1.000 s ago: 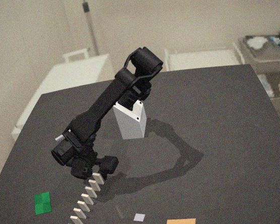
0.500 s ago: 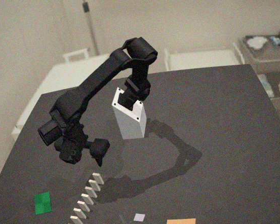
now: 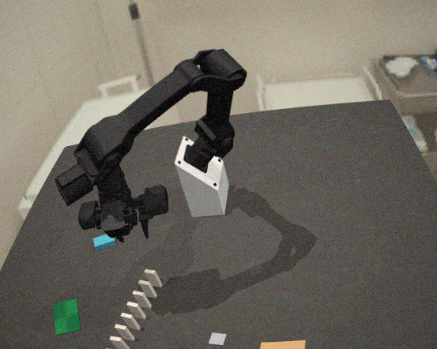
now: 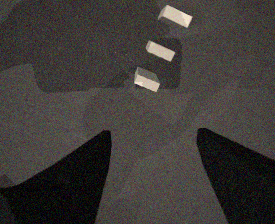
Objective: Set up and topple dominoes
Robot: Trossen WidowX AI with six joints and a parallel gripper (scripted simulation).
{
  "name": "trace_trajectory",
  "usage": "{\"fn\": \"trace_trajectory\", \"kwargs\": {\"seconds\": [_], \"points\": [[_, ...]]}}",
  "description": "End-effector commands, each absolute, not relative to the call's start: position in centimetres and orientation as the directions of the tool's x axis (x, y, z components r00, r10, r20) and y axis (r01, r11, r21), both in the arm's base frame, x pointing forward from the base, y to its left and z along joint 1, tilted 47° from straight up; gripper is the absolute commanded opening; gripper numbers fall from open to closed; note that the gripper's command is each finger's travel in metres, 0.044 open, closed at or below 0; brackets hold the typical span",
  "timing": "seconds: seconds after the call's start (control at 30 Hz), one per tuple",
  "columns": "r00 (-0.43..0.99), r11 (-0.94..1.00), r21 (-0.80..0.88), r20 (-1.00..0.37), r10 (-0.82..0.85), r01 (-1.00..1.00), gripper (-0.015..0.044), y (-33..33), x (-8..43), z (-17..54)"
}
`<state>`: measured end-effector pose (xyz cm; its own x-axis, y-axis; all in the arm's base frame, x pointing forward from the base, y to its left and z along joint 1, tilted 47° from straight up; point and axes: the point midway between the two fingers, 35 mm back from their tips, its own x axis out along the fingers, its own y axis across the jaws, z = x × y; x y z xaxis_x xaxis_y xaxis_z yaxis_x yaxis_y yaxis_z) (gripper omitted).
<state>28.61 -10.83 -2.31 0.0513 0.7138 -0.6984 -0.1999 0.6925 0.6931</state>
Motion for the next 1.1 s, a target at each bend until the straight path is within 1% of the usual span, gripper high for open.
{"fn": "trace_trajectory", "kwargs": {"seconds": [0.0, 0.1, 0.2, 0.27, 1.07], "points": [[0.050, 0.554, 0.524, -0.695, 0.717, -0.647, 0.0151, -9.0, 27.4, -3.4], [0.050, 0.405, 0.358, -0.694, 0.718, -0.841, 0.0072, -7.9, 26.7, -4.1], [0.050, 0.236, 0.175, -0.693, 0.719, -0.956, 0.0000, -7.0, 25.9, -4.7], [0.050, 0.194, 0.131, -0.693, 0.719, -0.972, 0.0000, -6.7, 25.8, -4.9], [0.050, 0.194, 0.131, -0.693, 0.719, -0.972, 0.0000, -6.7, 25.8, -4.9]]}}
